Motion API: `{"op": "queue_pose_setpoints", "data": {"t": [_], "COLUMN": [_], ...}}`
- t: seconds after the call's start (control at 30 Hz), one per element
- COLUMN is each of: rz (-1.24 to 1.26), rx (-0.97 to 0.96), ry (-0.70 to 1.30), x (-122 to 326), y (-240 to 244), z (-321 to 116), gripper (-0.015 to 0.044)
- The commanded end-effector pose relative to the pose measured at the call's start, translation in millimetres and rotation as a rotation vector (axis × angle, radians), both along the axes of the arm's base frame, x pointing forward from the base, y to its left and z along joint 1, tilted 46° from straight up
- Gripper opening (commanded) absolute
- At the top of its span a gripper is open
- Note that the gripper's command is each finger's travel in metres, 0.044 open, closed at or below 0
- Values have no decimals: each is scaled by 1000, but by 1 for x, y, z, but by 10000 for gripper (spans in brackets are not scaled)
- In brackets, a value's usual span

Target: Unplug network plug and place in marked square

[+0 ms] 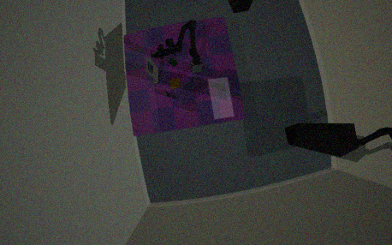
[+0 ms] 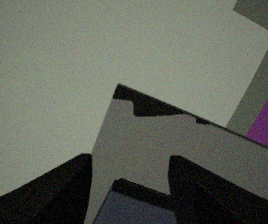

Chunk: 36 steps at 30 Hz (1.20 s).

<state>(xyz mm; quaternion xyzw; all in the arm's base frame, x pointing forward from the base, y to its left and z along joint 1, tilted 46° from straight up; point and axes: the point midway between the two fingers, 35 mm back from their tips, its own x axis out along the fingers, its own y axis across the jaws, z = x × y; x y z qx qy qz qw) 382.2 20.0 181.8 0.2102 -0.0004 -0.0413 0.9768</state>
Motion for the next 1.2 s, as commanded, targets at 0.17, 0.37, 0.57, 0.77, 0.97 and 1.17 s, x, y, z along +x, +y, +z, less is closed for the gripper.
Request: {"op": "queue_pose_setpoints", "data": {"t": [0.17,0.37,0.57,0.77,0.97,1.17], "rz": [-21,-32,-44,-51,-51,-50], "rx": [116,185,253,292,294,305], "ry": [26,30,35,37,36,31], "x": [-5,-11,-20,-27,-24,-15], "y": [6,10,13,14,13,11], "z": [-45,-67,-86,-97,-97,-96], "gripper": [156,156,156,156,156,156]}}
